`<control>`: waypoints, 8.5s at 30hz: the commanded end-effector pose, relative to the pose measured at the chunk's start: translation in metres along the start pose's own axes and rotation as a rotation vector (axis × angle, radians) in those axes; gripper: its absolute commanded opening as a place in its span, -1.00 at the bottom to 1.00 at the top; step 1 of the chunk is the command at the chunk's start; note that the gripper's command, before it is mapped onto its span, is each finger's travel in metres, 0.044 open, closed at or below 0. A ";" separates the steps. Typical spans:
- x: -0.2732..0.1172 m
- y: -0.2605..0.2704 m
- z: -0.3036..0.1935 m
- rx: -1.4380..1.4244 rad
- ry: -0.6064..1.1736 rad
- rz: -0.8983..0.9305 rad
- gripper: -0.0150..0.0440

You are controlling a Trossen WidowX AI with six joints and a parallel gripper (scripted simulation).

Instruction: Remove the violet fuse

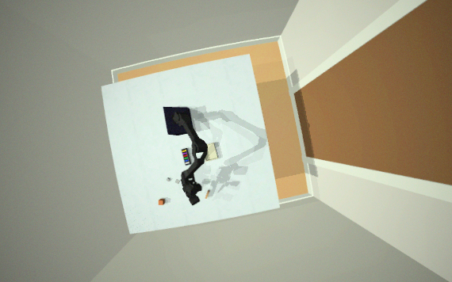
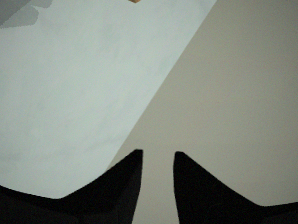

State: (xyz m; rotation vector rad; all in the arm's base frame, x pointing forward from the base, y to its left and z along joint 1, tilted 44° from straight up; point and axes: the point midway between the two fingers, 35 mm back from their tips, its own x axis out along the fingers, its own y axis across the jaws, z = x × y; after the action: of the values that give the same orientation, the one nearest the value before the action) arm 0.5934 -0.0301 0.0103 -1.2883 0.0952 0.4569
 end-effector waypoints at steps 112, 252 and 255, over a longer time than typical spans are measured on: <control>-0.266 0.196 0.085 0.402 -0.297 1.048 -0.49; -0.253 0.067 0.236 0.412 -0.307 1.042 -0.49; -0.251 0.070 0.238 0.412 -0.307 1.042 -0.49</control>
State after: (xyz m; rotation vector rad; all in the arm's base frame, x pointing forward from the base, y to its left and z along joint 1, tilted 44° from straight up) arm 0.2963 0.1367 0.1003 -0.6654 0.5747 1.4369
